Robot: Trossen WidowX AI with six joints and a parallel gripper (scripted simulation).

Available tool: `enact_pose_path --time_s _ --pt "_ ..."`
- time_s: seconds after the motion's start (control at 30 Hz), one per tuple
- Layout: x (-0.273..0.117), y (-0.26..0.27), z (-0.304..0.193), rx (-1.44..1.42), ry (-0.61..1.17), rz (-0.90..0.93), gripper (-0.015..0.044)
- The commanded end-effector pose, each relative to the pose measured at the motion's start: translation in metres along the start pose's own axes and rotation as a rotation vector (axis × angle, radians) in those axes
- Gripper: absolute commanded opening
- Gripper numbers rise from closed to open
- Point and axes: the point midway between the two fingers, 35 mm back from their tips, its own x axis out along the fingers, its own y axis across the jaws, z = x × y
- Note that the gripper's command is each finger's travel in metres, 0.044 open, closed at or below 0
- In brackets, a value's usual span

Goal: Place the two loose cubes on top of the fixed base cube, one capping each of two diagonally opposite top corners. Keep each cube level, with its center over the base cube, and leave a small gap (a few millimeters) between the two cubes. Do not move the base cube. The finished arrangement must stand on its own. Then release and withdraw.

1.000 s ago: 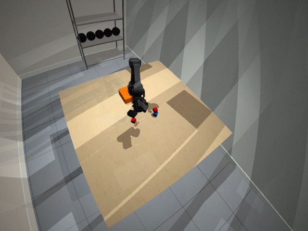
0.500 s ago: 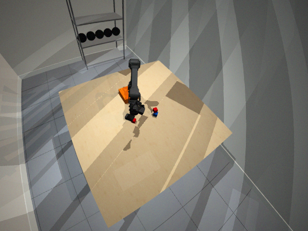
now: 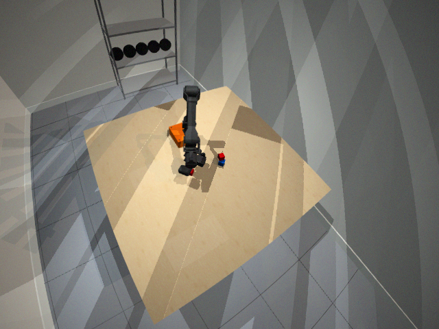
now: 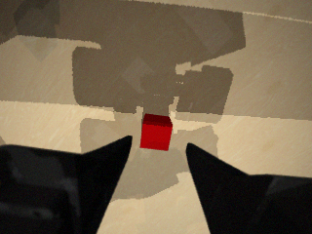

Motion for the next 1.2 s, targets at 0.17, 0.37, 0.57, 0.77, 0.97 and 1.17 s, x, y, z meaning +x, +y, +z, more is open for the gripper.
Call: enact_pose_path --time_s 0.17,0.37,0.57,0.77,0.97,1.17 --pt "0.016 0.002 -0.001 0.003 0.006 0.012 0.0265" --pt "0.026 0.003 -0.001 0.003 0.006 0.012 0.0265" --pt "0.035 0.003 -0.002 0.003 0.006 0.013 0.0265" --pt "0.035 0.003 -0.002 0.003 0.006 0.013 0.0134" --pt "0.033 0.003 -0.001 0.003 0.006 0.013 0.0105" --pt "0.016 -0.001 0.0 0.003 0.006 0.012 0.0105"
